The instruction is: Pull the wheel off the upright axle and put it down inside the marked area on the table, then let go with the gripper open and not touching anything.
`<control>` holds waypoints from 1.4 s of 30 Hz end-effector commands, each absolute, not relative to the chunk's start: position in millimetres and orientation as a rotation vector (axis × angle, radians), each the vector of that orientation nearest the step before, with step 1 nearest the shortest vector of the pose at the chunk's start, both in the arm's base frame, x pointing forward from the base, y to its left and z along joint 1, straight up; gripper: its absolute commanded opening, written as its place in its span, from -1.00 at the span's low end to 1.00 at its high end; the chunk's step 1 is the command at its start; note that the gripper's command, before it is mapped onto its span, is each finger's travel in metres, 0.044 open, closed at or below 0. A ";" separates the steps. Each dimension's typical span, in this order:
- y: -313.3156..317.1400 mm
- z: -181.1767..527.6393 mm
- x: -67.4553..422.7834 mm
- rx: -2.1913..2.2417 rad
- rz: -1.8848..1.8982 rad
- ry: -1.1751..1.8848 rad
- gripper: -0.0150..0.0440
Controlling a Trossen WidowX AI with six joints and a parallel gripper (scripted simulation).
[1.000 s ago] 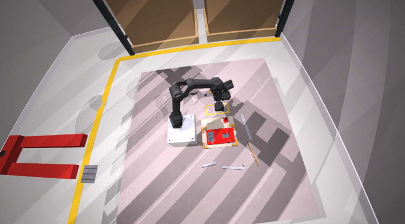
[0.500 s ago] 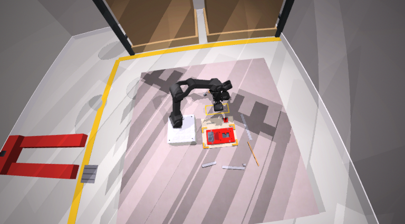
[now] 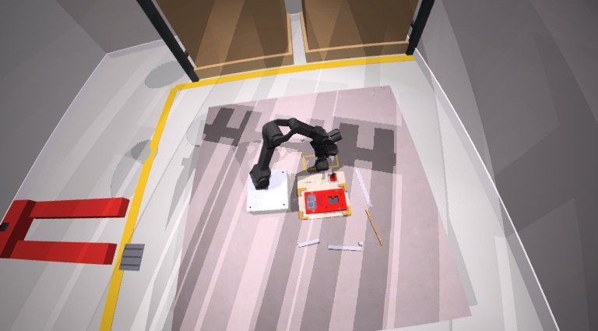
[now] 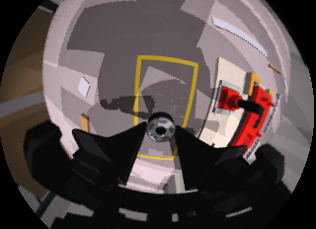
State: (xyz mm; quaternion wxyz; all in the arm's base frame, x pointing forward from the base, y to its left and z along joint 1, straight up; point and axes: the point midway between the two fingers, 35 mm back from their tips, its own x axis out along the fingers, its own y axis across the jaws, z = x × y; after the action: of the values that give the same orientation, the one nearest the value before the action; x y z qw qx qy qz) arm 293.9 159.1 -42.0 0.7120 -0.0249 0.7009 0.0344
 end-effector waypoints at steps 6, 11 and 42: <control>159.3 -46.9 294.3 -0.053 0.078 1.549 -0.40; 159.3 -46.9 294.3 -0.053 0.078 1.549 0.04; 116.5 56.5 216.6 -0.053 0.073 1.558 1.00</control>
State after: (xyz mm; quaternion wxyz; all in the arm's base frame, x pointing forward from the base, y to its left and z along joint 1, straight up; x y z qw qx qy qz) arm 237.8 127.9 50.6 0.7148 -0.0224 0.6981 0.0345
